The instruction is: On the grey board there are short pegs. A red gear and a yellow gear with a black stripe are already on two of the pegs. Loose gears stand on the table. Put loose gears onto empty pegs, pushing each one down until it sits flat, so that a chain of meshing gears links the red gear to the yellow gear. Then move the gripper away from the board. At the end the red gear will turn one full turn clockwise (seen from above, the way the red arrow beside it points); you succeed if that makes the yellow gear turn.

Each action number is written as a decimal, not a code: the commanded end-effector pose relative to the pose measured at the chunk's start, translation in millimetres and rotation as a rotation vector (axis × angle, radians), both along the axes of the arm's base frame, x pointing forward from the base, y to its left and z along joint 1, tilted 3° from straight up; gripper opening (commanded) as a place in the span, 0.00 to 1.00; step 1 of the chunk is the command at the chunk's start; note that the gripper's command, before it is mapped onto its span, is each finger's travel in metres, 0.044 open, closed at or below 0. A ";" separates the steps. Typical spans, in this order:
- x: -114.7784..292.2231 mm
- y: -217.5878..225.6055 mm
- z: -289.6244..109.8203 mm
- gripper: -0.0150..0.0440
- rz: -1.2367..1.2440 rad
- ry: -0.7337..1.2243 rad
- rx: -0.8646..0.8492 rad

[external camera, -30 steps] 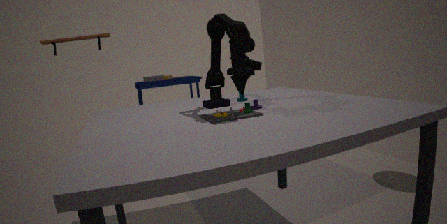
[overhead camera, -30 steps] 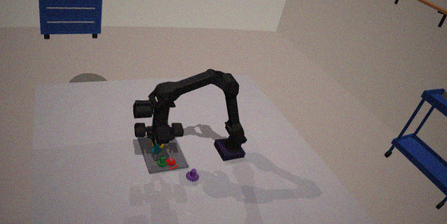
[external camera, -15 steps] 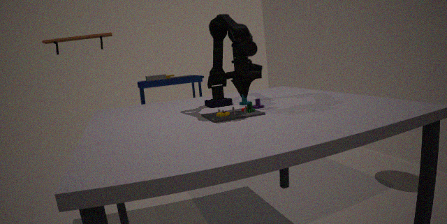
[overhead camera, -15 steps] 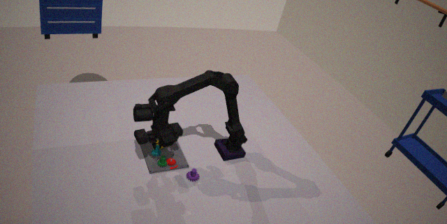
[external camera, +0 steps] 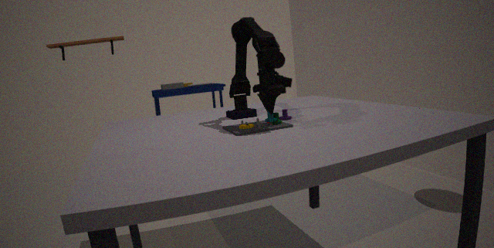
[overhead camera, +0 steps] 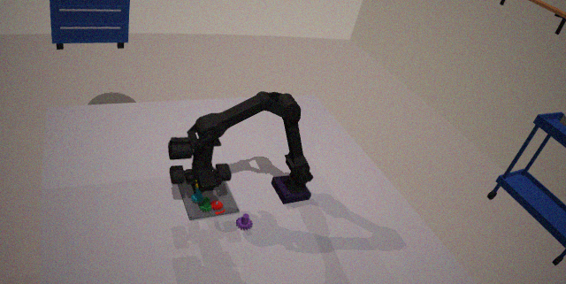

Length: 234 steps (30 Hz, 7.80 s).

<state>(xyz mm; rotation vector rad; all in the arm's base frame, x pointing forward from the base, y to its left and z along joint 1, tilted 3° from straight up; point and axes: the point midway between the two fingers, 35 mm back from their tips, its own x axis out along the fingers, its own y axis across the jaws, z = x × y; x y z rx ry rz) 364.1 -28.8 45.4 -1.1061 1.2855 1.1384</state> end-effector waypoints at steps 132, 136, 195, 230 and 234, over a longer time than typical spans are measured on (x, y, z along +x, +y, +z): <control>-121.4 125.7 1.0 1.00 -2.087 0.016 -0.067; -121.6 125.6 -5.4 1.00 -2.087 0.016 -0.067; -112.8 127.2 24.5 0.25 -2.087 0.016 -0.066; -115.4 123.0 104.9 0.25 -2.087 0.017 -0.067; -117.3 121.9 114.2 0.25 -2.087 0.016 -0.067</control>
